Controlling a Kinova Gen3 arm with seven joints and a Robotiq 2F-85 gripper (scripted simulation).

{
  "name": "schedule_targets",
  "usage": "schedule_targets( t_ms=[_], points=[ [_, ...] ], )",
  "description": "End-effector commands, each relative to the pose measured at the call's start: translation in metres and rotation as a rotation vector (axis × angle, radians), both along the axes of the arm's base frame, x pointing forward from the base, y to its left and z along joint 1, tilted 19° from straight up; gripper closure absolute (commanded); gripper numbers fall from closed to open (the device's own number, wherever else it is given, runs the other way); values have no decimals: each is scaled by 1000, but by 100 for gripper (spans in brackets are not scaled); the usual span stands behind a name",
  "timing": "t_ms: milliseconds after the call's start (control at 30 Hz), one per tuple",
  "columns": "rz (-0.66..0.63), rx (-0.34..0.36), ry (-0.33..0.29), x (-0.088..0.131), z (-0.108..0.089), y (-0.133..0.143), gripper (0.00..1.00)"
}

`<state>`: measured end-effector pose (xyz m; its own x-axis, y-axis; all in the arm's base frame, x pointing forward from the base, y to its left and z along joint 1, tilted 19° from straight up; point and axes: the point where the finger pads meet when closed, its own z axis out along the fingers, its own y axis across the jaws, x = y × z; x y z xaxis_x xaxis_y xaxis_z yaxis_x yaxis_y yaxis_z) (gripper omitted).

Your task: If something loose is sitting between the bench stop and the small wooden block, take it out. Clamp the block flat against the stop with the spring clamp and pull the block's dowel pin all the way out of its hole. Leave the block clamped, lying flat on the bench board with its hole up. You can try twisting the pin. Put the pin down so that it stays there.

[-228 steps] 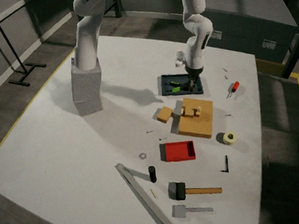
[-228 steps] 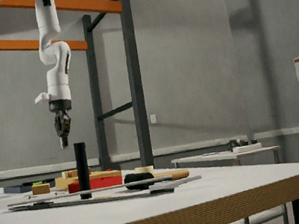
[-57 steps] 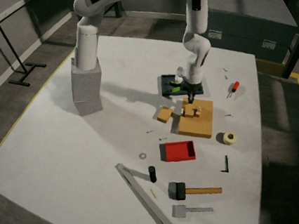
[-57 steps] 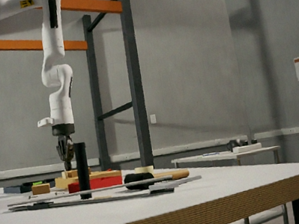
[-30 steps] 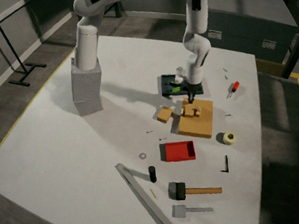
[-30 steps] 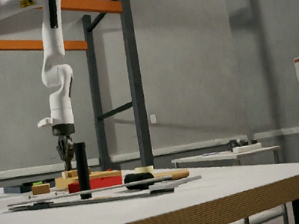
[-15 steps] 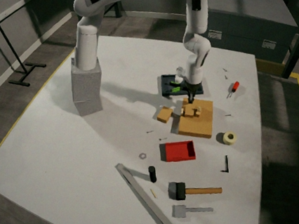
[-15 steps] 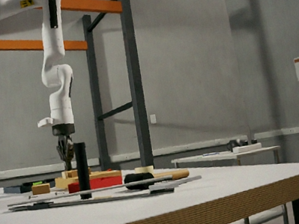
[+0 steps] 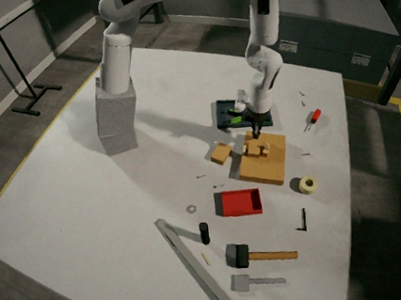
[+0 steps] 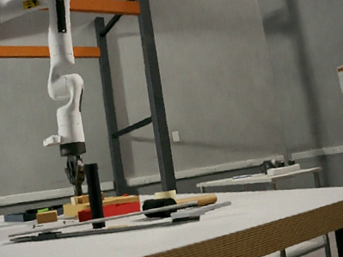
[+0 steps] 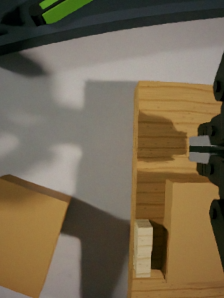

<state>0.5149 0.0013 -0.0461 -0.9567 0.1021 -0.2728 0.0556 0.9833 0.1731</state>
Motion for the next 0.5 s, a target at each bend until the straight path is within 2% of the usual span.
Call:
schedule_targets(
  t_ms=[0, 467],
  points=[
    [0, 0, -2, 1, 0, 0, 90],
    [0, 0, -2, 2, -3, 0, 90]
  ],
)
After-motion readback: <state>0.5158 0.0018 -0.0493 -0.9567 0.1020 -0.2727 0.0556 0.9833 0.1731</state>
